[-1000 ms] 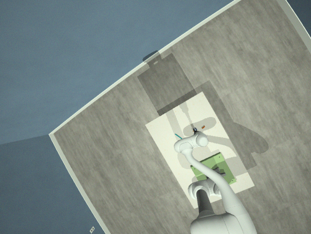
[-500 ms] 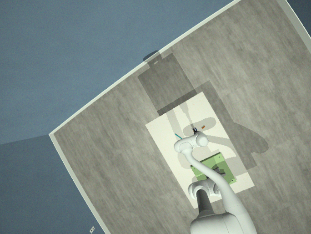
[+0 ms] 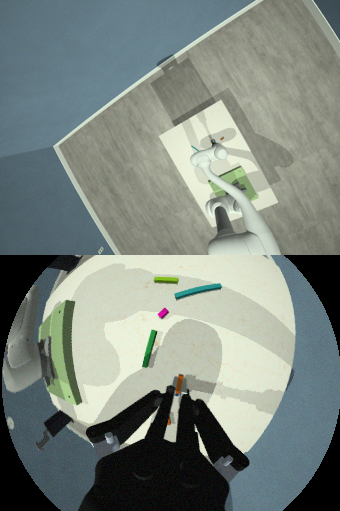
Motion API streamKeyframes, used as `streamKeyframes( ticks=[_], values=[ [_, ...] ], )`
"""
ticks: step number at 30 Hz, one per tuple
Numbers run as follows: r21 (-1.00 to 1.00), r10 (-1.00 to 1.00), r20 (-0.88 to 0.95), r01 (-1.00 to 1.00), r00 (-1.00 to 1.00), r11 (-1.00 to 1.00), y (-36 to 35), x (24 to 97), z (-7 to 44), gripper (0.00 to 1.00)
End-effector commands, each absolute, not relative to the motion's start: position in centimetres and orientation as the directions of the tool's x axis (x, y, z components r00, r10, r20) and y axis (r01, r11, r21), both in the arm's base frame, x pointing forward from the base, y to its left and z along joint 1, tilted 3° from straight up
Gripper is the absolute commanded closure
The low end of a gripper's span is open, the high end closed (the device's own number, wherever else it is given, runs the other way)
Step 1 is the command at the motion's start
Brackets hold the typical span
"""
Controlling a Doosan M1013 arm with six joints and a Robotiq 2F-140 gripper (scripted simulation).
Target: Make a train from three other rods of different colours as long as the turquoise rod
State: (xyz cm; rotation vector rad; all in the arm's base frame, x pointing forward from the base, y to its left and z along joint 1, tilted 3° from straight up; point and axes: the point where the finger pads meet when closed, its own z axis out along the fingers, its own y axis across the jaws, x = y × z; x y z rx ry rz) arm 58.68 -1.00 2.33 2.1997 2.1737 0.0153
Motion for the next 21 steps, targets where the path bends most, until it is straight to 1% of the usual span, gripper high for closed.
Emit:
streamKeyframes(
  ticks=[1, 21],
  values=[
    [0.042, 1.0, -0.027, 0.999, 0.012, -0.011, -1.0, 58.68, 2.34, 0.97],
    [0.042, 1.0, -0.027, 0.999, 0.012, -0.011, -1.01, 58.7, 1.74, 0.97]
  ],
)
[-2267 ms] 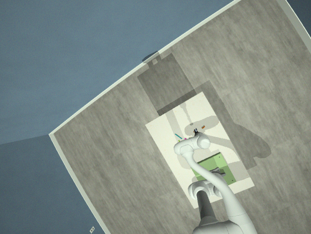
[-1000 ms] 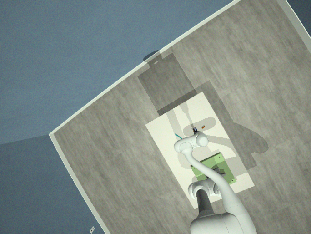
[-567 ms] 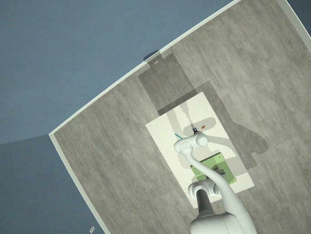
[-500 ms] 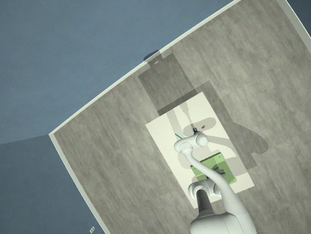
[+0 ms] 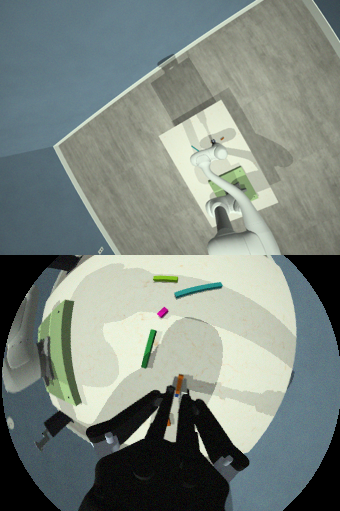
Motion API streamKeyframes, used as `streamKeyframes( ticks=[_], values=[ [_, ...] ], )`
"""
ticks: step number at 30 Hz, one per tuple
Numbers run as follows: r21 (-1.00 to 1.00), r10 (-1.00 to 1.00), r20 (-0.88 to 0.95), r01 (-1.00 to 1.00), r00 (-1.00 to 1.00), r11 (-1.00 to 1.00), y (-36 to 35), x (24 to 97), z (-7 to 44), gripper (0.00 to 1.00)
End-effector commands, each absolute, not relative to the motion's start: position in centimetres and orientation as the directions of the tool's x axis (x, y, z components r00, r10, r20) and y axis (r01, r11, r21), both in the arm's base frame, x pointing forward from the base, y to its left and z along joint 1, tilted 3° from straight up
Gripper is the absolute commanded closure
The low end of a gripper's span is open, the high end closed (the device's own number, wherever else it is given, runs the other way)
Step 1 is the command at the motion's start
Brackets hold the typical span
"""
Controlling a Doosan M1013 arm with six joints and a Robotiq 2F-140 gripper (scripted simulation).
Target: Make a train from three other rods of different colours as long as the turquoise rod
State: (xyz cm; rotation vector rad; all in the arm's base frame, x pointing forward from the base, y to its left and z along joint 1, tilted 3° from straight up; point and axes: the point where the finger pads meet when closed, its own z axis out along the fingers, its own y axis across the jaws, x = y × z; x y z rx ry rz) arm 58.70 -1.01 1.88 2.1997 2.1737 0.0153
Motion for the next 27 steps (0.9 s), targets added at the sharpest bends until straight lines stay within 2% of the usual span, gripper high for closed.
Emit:
streamKeyframes(
  ticks=[1, 27],
  values=[
    [0.042, 1.0, -0.027, 0.999, 0.012, -0.011, -1.02, 58.71, 1.65, 0.97],
    [0.042, 1.0, -0.027, 0.999, 0.012, -0.011, -1.03, 58.73, 1.15, 0.97]
  ],
)
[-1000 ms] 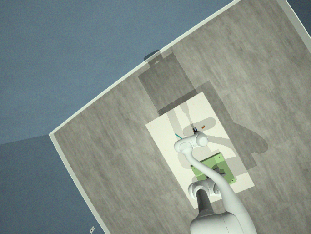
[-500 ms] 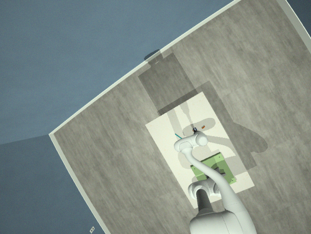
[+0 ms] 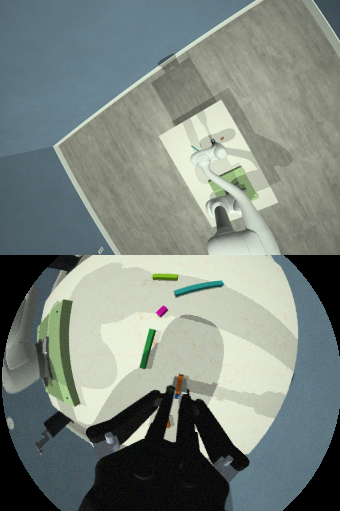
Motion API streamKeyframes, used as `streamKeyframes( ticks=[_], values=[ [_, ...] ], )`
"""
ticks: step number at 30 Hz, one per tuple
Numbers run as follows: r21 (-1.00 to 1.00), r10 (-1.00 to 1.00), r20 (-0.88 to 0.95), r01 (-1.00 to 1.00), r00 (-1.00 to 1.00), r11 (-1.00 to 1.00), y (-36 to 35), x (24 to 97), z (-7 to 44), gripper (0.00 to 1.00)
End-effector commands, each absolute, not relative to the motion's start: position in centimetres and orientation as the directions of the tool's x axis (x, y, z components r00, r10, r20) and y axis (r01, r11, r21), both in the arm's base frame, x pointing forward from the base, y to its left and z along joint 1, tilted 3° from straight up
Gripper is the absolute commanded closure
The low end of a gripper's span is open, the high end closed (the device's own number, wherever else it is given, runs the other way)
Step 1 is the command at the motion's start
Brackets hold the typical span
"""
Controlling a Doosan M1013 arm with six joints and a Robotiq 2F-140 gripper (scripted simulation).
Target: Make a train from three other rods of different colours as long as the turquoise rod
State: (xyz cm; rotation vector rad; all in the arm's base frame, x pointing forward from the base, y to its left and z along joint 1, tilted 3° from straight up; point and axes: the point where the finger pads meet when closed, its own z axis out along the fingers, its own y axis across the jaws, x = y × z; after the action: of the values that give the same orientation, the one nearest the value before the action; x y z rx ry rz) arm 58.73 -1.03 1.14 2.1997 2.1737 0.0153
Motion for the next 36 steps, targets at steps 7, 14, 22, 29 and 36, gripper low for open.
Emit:
streamKeyframes(
  ticks=[7, 14, 22, 29, 36],
  values=[
    [0.042, 1.0, -0.027, 0.999, 0.012, -0.011, -1.03, 58.73, 1.15, 0.97],
    [0.042, 1.0, -0.027, 0.999, 0.012, -0.011, -1.03, 58.73, 1.15, 0.97],
    [0.042, 1.0, -0.027, 0.999, 0.012, -0.011, -1.03, 58.73, 1.15, 0.95],
    [0.042, 1.0, -0.027, 0.999, 0.012, -0.011, -1.03, 58.73, 1.15, 0.9],
    [0.042, 1.0, -0.027, 0.999, 0.012, -0.011, -1.03, 58.73, 1.15, 0.85]
  ],
)
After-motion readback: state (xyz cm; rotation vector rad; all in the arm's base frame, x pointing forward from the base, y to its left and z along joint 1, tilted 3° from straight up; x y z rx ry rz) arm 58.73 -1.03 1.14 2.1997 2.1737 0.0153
